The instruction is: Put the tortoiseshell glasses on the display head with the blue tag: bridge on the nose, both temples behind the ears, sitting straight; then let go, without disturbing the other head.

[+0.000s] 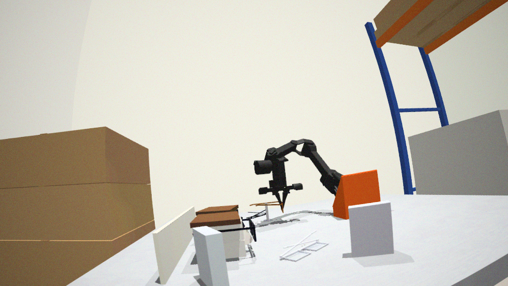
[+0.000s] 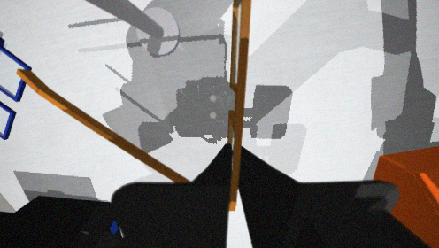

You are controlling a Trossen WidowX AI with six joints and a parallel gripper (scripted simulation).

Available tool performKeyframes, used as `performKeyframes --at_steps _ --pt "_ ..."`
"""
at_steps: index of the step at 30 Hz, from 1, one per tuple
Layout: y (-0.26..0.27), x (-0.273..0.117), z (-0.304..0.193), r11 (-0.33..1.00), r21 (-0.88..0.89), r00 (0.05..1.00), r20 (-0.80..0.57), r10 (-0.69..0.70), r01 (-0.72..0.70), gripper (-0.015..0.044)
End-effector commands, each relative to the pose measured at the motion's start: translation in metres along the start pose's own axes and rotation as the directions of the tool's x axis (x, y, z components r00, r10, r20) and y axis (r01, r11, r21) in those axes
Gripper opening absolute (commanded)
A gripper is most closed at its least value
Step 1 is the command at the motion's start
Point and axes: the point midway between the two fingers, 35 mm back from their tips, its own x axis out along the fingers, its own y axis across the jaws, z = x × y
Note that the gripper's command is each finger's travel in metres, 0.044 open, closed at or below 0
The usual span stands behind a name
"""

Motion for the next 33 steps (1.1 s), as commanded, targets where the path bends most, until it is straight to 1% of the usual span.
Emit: performKeyframes --at_steps 1,33 --pt "-0.0025 0.0022 -0.0046 1.0 -0.006 1.0 -0.002 -0.011 0.011 0.0" --pt "-0.0025 0.0022 0.0006 1.0 -0.006 1.0 -0.002 -0.011 0.011 0.0"
